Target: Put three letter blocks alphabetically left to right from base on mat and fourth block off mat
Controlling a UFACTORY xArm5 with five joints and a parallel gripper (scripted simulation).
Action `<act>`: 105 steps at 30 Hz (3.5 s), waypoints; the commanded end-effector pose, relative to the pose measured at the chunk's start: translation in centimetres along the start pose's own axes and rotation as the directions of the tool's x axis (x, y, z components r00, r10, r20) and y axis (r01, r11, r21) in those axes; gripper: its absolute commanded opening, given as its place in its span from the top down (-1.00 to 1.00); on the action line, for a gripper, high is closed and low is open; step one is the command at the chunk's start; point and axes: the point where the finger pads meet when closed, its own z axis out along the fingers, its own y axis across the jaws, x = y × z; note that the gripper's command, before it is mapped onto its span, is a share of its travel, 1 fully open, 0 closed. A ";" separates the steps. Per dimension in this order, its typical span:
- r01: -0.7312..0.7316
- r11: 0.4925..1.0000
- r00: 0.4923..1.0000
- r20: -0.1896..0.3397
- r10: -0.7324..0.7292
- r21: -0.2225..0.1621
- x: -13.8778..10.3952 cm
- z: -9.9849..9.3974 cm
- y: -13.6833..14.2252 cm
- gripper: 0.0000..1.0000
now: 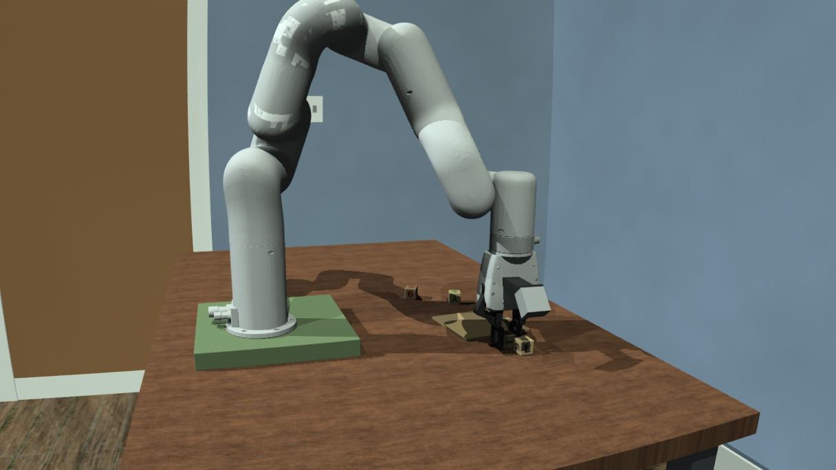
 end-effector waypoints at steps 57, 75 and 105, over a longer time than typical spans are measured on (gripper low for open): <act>0.000 1.000 1.000 -0.001 0.000 0.003 0.0 -2.5 -0.1 0.16; 0.000 1.000 1.000 -0.001 0.000 0.003 0.0 -9.0 -0.1 0.16; -0.029 1.000 1.000 -0.001 0.029 0.003 0.0 -9.1 -0.1 -1.00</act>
